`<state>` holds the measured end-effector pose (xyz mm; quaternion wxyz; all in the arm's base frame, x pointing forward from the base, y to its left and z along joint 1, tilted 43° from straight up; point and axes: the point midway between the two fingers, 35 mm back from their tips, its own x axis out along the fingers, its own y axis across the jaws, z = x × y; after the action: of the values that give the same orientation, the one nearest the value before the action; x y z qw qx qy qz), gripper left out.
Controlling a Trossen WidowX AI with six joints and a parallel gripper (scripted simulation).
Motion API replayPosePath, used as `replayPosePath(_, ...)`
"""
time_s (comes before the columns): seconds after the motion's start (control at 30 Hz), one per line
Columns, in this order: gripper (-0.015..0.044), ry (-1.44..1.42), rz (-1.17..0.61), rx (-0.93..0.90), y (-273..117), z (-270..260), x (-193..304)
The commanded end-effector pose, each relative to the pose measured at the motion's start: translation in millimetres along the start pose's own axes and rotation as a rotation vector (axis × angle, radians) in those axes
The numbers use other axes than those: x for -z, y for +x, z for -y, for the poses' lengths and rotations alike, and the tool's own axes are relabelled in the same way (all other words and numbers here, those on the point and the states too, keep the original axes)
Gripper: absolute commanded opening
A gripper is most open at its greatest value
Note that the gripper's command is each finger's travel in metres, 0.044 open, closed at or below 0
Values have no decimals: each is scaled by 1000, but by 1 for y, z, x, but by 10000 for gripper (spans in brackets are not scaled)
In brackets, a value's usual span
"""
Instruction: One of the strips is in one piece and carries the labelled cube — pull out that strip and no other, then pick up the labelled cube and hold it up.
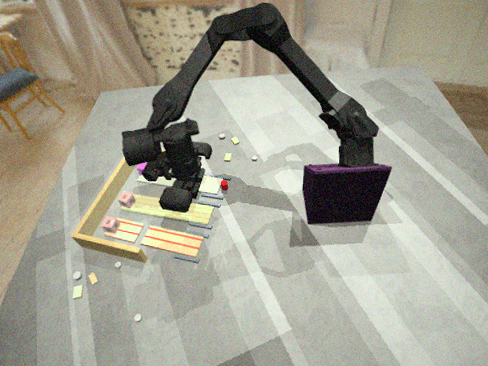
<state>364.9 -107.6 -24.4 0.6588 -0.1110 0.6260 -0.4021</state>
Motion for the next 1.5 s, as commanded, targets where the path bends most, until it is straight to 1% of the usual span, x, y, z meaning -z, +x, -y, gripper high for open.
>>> replayPosePath(0.0,0,14,-23,4,0,0,-1)
replayPosePath(1.47,0,14,-23,6,70,2,2)
